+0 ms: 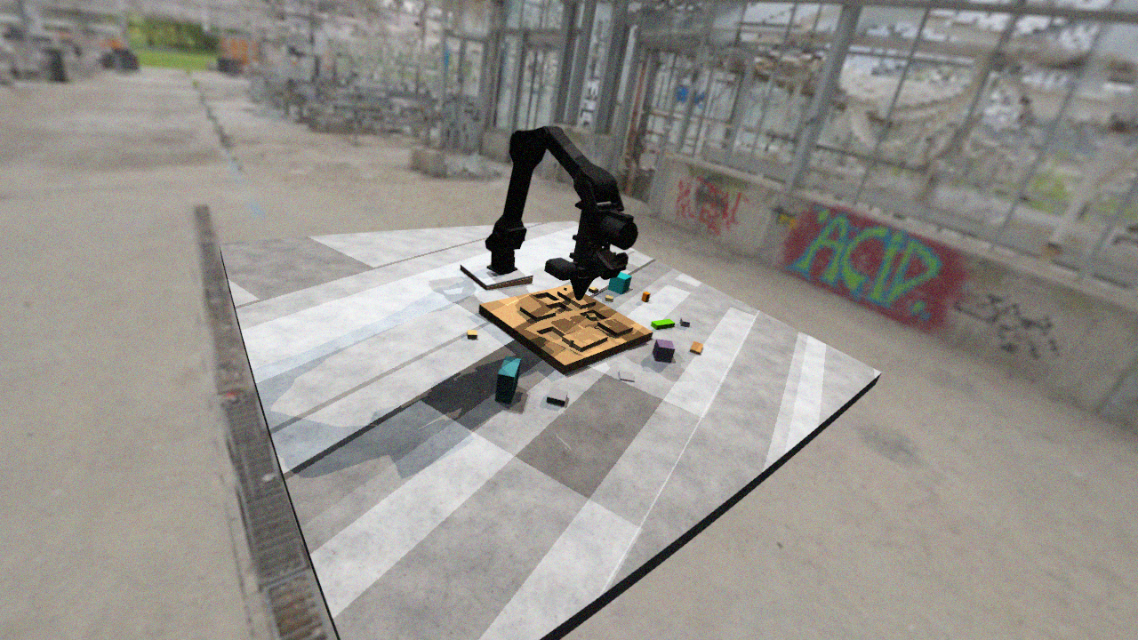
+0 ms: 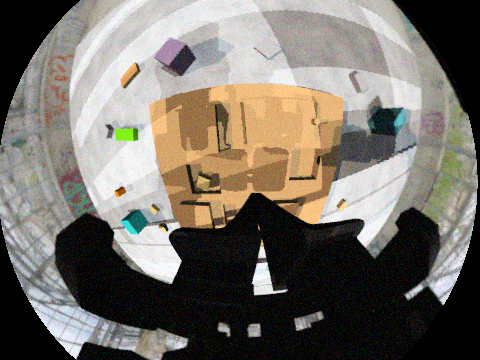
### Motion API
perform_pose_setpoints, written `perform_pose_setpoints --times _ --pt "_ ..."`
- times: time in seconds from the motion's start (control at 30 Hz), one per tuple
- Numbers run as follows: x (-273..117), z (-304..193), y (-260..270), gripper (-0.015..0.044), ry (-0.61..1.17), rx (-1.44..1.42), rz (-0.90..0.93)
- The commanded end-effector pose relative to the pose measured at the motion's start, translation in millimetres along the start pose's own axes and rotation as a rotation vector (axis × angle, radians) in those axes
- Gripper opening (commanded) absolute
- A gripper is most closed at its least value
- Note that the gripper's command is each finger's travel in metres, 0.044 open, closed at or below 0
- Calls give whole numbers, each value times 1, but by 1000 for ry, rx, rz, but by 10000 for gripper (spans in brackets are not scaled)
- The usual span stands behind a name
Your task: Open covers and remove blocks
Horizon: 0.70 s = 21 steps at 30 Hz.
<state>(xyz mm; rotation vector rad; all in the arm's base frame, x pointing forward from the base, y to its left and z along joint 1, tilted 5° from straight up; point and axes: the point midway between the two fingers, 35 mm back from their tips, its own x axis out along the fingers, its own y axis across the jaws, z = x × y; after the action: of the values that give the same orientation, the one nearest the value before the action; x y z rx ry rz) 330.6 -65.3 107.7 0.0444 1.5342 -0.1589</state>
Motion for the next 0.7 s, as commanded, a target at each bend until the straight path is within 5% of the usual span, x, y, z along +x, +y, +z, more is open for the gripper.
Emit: perform_pose_setpoints --times 0.0,0.67 --pt "0 -3 19 0 -2 80 -2" --pt "11 -15 76 0 -3 385 -2"
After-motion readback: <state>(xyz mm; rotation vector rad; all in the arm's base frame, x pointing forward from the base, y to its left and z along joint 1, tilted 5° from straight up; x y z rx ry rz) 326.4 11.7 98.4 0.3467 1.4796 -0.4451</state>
